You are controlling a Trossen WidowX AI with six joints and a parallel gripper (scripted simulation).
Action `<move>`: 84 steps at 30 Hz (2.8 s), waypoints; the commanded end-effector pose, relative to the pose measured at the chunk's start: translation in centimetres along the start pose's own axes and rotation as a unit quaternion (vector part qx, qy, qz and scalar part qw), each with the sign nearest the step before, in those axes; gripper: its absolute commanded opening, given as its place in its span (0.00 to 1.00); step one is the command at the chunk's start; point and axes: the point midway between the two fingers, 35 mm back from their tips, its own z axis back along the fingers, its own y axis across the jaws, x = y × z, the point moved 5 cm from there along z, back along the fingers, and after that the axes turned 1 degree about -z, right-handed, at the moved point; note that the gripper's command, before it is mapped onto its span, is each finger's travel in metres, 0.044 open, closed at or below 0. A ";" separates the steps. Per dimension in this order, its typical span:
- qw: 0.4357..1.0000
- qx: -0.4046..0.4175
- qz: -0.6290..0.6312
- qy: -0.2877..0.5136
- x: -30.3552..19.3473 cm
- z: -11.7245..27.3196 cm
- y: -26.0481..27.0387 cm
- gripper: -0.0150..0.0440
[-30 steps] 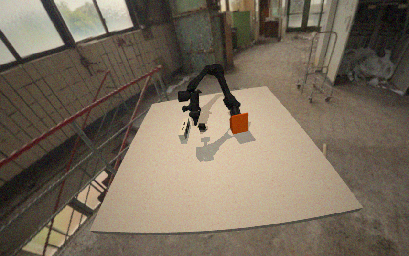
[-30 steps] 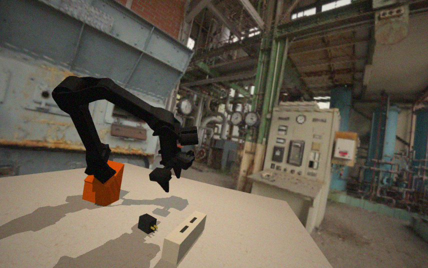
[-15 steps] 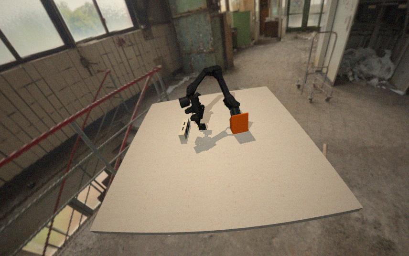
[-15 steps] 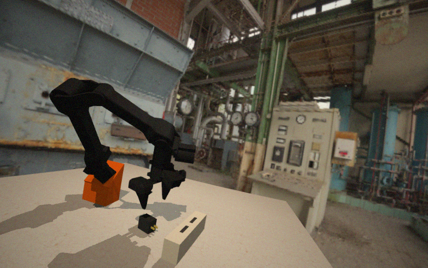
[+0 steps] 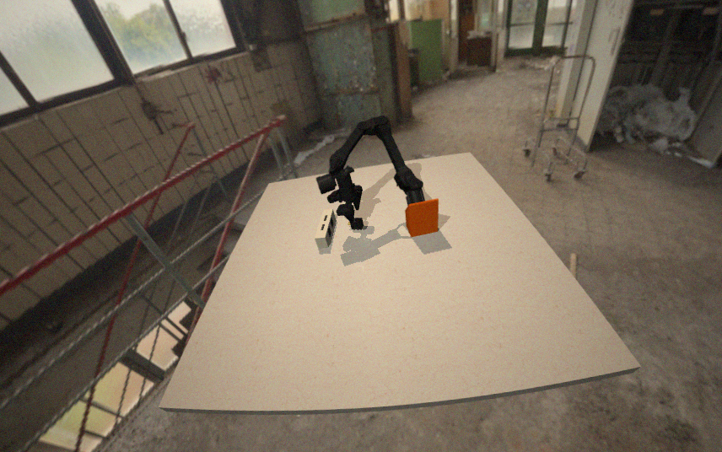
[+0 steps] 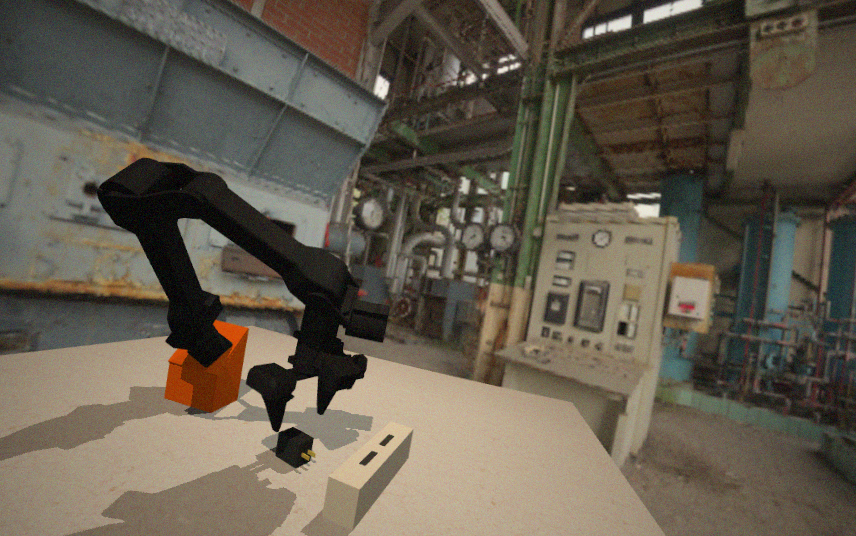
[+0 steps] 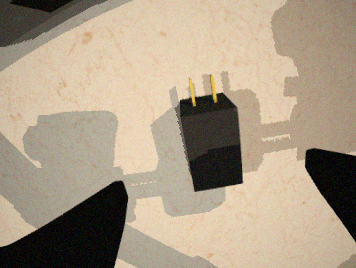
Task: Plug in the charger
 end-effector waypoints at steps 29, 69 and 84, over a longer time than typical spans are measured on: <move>1.000 -0.004 0.005 0.002 0.2 -4.8 -0.1 1.00; 1.000 -0.002 0.004 0.002 -0.3 -0.9 0.1 0.25; 1.000 -0.004 0.023 0.002 -0.3 -0.8 1.4 0.25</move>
